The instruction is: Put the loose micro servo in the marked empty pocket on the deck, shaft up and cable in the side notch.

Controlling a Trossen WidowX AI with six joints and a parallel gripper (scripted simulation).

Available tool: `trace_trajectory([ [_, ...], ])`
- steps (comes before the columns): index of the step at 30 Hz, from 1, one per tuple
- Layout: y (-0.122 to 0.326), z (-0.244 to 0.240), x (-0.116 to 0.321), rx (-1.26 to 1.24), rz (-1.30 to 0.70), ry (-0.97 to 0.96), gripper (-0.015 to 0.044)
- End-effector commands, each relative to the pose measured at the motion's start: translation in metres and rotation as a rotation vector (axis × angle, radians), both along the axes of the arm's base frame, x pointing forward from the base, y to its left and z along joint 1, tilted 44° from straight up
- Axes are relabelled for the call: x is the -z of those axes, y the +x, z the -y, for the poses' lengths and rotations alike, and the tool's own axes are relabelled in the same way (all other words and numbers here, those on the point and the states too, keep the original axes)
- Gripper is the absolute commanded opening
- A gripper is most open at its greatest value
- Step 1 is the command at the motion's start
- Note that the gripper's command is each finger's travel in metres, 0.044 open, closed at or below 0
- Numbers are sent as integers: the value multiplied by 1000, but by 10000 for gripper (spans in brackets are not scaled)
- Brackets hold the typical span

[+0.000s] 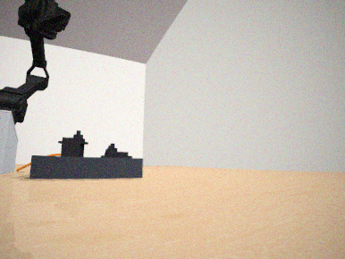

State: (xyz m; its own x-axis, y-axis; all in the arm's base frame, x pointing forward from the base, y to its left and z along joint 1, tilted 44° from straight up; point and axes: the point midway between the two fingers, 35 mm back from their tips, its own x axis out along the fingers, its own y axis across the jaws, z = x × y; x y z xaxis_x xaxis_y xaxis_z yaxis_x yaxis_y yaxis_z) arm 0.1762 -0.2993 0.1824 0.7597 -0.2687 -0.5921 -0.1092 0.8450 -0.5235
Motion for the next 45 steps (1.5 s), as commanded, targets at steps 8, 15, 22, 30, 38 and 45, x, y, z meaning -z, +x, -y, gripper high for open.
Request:
trace_trajectory([
  [8,37,-53,45,-19,-66,361,440],
  [15,55,-95,70,-23,-158,584,440],
  [22,64,-139,92,-11,-284,785,440],
  [30,64,-190,111,28,-475,978,440],
  [38,54,-239,126,95,-701,1121,440],
  [45,39,-275,134,174,-908,1193,440],
])
